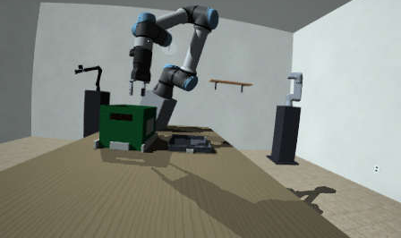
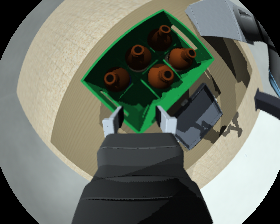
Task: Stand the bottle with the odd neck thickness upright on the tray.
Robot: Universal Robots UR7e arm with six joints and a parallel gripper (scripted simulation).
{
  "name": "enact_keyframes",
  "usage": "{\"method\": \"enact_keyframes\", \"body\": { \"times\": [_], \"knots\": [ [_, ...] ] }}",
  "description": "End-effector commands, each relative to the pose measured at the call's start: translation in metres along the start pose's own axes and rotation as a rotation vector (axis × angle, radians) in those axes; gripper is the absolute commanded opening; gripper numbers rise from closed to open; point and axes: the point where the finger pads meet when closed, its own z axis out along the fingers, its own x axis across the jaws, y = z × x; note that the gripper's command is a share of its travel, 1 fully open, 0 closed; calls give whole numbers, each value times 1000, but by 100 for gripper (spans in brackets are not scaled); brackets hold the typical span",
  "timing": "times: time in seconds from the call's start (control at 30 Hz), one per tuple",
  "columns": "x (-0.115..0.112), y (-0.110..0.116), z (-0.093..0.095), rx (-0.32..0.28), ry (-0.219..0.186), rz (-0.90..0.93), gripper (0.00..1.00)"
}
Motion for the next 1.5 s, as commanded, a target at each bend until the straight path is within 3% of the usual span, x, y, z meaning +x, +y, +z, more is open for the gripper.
{"method": "enact_keyframes", "body": {
  "times": [0.0, 0.8, 1.47],
  "knots": [
    [0, 0, 0, -1, -1, 0, 100],
    [0, 0, 2, 0, -1, 0, 100],
    [-1, 0, 21, 0, -1, 0, 100]
  ]
}}
